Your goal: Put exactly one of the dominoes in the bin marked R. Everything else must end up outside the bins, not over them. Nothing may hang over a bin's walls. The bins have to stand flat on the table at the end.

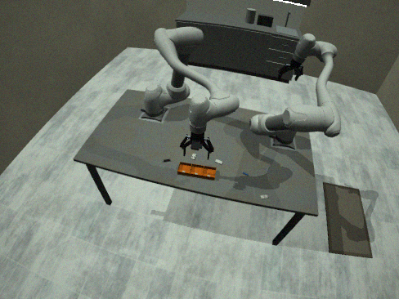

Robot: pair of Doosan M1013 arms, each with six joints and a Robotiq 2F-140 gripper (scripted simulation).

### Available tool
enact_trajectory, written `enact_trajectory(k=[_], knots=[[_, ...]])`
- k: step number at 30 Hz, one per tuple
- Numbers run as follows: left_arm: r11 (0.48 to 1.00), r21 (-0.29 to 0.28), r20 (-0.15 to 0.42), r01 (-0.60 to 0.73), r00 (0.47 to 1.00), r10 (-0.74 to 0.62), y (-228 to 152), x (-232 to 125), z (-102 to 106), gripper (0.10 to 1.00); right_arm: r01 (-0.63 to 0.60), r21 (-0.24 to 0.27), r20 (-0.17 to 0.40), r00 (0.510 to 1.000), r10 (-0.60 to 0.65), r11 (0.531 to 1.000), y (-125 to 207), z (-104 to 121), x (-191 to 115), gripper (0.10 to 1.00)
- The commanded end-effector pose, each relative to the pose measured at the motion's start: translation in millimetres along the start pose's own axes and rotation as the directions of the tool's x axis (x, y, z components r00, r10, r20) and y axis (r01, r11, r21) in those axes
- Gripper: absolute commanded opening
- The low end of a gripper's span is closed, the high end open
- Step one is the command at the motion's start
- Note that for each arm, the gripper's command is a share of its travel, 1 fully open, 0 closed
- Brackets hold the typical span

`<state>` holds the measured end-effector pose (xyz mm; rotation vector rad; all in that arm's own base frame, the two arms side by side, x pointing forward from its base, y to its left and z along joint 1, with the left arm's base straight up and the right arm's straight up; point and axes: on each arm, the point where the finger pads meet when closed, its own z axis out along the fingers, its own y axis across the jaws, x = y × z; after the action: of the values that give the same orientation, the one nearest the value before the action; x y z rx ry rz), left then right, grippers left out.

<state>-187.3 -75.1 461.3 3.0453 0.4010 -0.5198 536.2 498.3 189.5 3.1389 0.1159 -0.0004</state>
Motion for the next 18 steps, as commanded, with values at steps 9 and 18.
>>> enact_trajectory(k=[9,18], knots=[[1.0,0.0,0.0,0.0,1.0,0.0,0,0,0,1.0,-0.088,0.002,-0.001,0.996,0.088,0.996,3,-21,-12,0.321],[1.0,0.0,0.0,0.0,1.0,0.0,0,0,0,1.0,-0.088,0.002,-0.001,0.996,0.088,0.996,14,15,-56,0.321]])
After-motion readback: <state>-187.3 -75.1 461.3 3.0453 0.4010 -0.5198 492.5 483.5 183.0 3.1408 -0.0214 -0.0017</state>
